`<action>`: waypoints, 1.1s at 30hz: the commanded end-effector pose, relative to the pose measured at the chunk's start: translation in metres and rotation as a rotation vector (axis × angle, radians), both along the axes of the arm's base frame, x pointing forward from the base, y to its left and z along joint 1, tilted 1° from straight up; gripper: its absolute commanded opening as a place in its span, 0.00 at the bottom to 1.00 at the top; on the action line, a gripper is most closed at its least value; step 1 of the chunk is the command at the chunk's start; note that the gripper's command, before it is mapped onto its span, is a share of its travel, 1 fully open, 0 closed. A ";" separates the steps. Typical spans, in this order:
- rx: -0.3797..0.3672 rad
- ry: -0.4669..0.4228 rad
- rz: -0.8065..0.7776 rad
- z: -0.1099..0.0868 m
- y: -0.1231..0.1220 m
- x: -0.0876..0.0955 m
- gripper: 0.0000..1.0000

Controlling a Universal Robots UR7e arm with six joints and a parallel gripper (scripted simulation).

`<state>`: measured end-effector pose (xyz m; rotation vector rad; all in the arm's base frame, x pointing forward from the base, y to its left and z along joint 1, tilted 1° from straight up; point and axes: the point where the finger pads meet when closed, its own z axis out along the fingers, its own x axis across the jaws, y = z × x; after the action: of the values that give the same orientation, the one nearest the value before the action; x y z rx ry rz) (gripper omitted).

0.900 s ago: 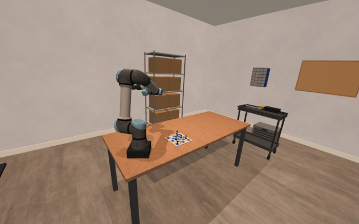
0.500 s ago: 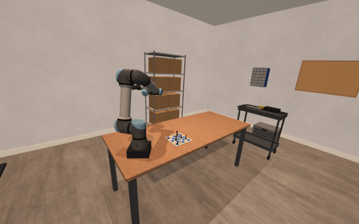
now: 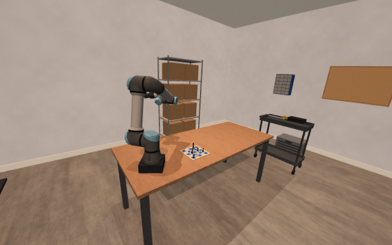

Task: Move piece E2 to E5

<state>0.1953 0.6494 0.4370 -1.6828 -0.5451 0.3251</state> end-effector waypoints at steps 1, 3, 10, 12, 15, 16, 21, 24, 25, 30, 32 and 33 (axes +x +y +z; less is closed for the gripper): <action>-0.008 -0.014 -0.011 -0.004 0.002 0.011 1.00; -0.016 -0.024 -0.020 -0.009 0.004 0.021 1.00; -0.048 -0.065 -0.052 -0.026 0.008 0.056 1.00; -0.067 -0.086 -0.067 -0.036 0.009 0.076 1.00; -0.102 -0.125 -0.091 -0.054 0.009 0.109 1.00; -0.115 -0.139 -0.098 -0.061 0.008 0.122 1.00; -0.199 -0.218 -0.127 -0.103 -0.003 0.192 1.00; -0.199 -0.218 -0.127 -0.103 -0.003 0.192 1.00; -0.219 -0.234 -0.131 -0.112 -0.007 0.207 1.00; -0.305 -0.301 -0.130 -0.155 -0.032 0.268 1.00; -0.352 -0.333 -0.120 -0.179 -0.049 0.298 1.00; -0.352 -0.333 -0.120 -0.179 -0.049 0.298 1.00</action>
<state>0.4532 0.6139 0.2844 -2.0598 -0.6052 0.0486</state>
